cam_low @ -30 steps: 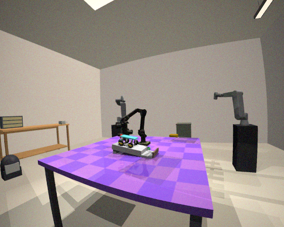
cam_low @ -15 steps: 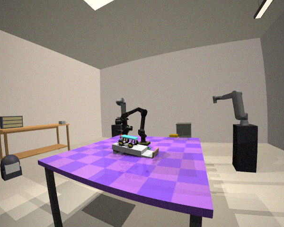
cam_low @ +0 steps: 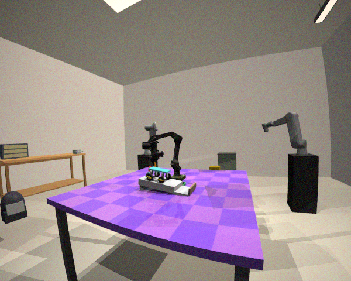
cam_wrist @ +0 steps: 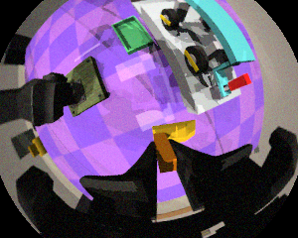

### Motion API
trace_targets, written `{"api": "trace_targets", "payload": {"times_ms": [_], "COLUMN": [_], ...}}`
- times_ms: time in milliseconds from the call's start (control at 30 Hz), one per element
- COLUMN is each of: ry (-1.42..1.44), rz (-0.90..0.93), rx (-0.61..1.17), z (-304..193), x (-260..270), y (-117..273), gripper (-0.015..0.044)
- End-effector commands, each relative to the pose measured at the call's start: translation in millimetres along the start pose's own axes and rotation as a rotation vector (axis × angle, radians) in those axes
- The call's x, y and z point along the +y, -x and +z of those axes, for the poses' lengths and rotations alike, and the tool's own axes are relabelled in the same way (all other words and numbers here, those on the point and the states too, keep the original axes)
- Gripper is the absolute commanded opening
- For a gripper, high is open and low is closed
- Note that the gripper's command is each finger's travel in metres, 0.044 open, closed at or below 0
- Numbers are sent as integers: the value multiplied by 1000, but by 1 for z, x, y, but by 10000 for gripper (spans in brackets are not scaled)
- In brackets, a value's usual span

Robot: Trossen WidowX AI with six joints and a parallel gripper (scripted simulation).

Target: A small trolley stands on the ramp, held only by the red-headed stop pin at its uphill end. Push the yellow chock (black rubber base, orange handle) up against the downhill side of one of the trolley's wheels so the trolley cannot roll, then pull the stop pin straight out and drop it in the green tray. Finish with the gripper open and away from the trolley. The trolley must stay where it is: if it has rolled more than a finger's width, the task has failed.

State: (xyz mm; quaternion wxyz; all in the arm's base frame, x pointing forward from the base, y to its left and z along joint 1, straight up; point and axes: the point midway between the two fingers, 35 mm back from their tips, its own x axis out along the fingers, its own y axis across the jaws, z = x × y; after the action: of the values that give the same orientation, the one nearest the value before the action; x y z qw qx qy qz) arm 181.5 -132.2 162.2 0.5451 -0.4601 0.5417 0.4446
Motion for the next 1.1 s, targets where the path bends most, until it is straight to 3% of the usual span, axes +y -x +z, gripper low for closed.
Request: {"api": "trace_targets", "payload": {"times_ms": [0,400,1067], "ry": [3,-20,-691], "rz": [-3,-3,-1], "rx": [-1,-1,-2], "z": [0,0,0], "x": [-1,-2,-2], "y": [15,26,26], "gripper": [0,0,0]}}
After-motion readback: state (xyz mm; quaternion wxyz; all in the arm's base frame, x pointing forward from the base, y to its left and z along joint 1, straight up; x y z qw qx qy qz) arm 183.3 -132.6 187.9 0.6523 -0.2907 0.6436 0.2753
